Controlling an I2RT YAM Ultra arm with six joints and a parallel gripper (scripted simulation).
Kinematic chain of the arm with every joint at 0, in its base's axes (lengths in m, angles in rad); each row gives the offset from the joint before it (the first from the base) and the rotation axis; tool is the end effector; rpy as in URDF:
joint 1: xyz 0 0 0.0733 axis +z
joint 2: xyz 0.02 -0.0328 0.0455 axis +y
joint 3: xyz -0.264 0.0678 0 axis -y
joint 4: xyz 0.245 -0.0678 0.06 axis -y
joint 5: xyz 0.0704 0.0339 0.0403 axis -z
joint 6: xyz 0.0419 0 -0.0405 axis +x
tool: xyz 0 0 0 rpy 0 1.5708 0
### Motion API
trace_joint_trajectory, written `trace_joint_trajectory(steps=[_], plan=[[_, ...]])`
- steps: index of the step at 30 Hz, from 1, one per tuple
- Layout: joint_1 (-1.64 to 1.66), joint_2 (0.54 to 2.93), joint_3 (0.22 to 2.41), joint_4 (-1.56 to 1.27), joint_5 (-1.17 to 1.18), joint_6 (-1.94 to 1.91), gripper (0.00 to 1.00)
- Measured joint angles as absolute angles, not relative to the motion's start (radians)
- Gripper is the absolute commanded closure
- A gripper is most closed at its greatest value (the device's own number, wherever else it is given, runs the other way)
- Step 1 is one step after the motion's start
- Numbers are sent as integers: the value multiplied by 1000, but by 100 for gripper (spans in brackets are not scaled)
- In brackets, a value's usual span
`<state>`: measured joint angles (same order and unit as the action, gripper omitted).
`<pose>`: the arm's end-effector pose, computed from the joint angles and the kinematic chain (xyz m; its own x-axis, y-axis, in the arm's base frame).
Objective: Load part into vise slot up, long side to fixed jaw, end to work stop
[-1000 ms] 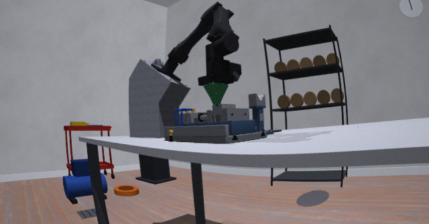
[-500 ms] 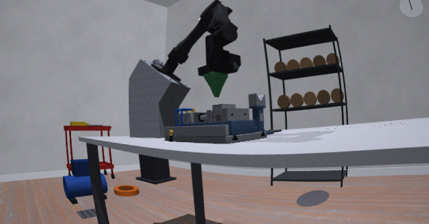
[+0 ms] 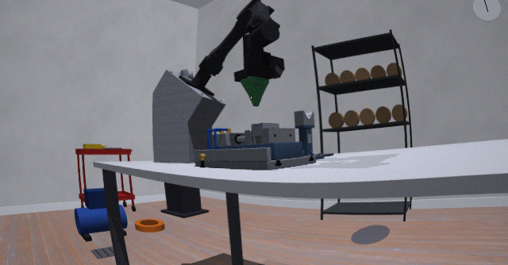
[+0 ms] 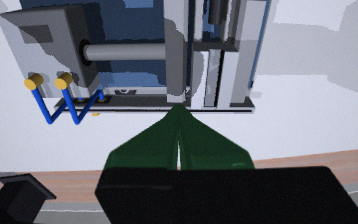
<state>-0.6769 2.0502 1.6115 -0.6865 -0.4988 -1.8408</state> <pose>0.3524 -0.2560 0.2065 -0.1876 -0.9350 -0.3011 -0.7818 0.3277 -0.5305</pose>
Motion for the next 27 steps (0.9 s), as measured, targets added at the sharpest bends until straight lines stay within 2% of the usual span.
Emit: trace_joint_trajectory(steps=[20,27], plan=[[-677,2050,1612,-700,-501,-1841,100],[-685,2069,1644,-712,-506,-1702,100]])
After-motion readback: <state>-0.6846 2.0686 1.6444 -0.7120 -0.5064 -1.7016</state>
